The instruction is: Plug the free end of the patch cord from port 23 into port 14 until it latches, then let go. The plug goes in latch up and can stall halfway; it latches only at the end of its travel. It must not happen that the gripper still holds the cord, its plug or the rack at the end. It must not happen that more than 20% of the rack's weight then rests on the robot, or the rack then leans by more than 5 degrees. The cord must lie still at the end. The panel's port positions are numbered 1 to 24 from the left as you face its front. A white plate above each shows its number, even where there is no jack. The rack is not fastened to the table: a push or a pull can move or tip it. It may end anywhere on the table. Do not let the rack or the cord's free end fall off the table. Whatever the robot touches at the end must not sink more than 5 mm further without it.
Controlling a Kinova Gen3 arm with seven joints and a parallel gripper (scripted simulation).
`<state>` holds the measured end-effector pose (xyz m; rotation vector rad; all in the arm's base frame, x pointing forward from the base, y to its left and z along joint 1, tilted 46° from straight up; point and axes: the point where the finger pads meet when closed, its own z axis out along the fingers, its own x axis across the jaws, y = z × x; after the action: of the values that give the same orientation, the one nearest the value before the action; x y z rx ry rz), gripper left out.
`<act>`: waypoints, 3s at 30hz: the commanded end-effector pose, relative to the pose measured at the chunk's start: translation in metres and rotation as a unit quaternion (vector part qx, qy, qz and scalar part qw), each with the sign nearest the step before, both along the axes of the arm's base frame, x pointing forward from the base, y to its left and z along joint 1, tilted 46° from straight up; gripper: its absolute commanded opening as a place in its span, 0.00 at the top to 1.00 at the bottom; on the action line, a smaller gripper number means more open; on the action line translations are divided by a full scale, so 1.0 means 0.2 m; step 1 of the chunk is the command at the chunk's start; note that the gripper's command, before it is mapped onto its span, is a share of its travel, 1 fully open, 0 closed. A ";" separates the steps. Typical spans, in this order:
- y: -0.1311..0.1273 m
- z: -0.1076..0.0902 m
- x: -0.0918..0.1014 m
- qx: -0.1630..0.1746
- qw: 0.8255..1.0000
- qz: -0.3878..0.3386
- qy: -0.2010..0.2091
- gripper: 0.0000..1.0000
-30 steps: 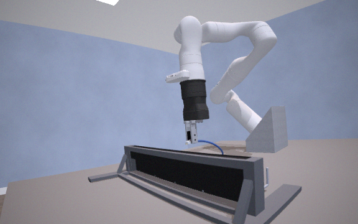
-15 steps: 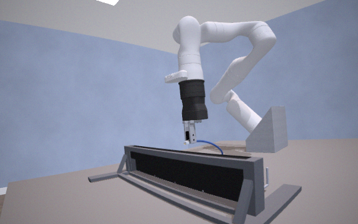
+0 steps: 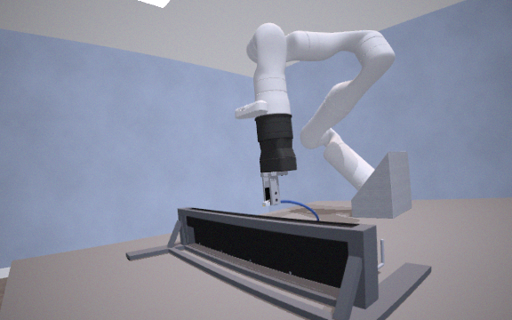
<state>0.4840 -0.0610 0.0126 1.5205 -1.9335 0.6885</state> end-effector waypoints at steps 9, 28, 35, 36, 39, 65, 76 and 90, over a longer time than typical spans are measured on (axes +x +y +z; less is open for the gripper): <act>0.00 0.02 0.00 0.000 1.000 -0.005 -0.002 1.00; 0.00 0.02 -0.01 -0.001 1.000 -0.006 -0.002 1.00; 0.00 0.02 -0.01 -0.001 1.000 -0.006 -0.002 1.00; 0.00 0.02 -0.01 -0.001 1.000 -0.006 -0.002 1.00; 0.00 0.02 -0.01 -0.001 1.000 -0.006 -0.002 1.00; -0.07 -0.04 0.07 -0.001 1.000 -0.005 0.000 1.00; -0.12 -0.07 0.12 -0.001 1.000 -0.005 0.000 1.00; -0.13 -0.08 0.13 -0.001 1.000 -0.006 0.000 1.00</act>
<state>0.5072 -0.0871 -0.0019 1.5065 -1.9337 0.6786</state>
